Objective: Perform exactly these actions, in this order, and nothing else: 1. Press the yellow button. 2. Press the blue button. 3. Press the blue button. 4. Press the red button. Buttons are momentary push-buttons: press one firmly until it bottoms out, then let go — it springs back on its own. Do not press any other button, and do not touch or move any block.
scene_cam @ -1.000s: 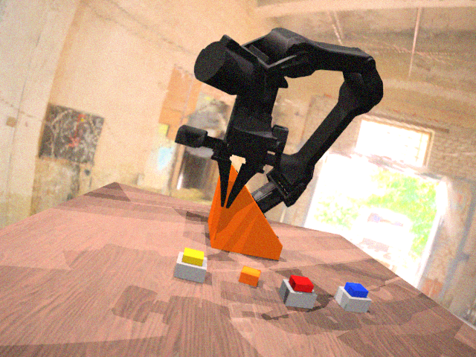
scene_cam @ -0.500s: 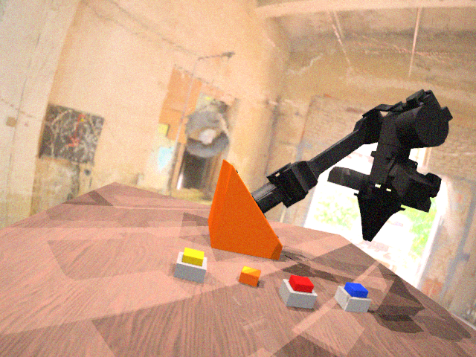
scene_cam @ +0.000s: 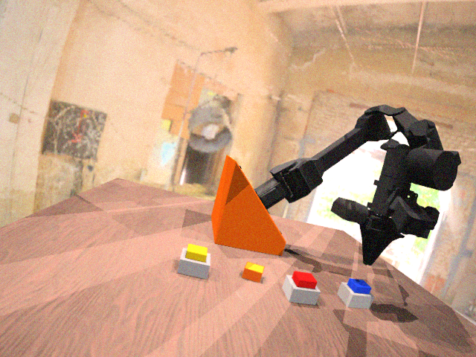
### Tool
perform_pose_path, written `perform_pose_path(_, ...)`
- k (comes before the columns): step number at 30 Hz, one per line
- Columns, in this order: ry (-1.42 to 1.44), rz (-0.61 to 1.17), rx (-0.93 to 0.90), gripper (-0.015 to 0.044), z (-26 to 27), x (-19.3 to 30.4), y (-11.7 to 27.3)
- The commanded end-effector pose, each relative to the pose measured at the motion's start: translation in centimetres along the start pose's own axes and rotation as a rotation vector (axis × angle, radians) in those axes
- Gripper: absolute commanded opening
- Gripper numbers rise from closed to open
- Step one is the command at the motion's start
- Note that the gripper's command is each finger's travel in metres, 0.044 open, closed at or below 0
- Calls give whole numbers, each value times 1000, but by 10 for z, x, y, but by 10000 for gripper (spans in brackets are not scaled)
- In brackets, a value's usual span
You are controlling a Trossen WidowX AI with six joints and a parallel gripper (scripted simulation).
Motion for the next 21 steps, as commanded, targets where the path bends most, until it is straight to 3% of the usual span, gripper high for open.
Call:
perform_pose_path(1,-3,-5,-9,20,1,1,-12)
perform_pose_path(21,-2,-5,-10,20,1,1,-40)
Point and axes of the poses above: the point midway between the two fingers, 35 mm back from their tips, its own y axis back along the fingers, its own z axis across the jaws, x = y × z, the point moved 5 cm from there along y, back along the fingers, and after that the axes turned 6 degrees about -y, right-handed, at the moved point
